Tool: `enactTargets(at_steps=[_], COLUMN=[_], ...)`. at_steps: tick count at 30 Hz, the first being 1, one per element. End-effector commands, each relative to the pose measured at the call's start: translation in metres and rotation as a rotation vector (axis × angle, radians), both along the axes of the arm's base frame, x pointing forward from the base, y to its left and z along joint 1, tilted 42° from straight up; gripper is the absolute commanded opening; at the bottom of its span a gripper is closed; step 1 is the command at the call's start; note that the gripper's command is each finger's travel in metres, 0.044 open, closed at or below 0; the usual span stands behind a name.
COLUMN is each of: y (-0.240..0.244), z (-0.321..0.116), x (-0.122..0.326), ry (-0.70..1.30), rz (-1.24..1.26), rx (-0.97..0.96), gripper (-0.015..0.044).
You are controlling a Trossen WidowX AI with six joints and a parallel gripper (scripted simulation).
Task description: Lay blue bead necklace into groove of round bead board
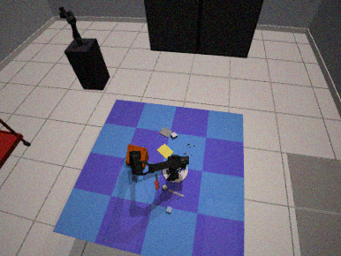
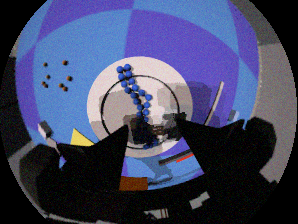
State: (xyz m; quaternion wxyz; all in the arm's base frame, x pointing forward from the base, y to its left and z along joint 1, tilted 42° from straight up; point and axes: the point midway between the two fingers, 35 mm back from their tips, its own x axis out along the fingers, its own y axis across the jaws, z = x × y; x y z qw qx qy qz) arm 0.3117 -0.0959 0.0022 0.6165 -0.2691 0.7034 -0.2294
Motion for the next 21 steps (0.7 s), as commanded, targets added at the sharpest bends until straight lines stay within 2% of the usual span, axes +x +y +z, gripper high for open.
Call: enactTargets(at_steps=[1, 5, 21], y=[0.015, 0.029, 0.021], z=[-0.002, -0.004, -0.012], x=[0.03, 0.051, 0.051], ry=[0.039, 0.07, 0.062], rz=[0.049, 0.085, 0.084], rx=[0.011, 0.015, 0.013], gripper=[0.025, 0.025, 0.025])
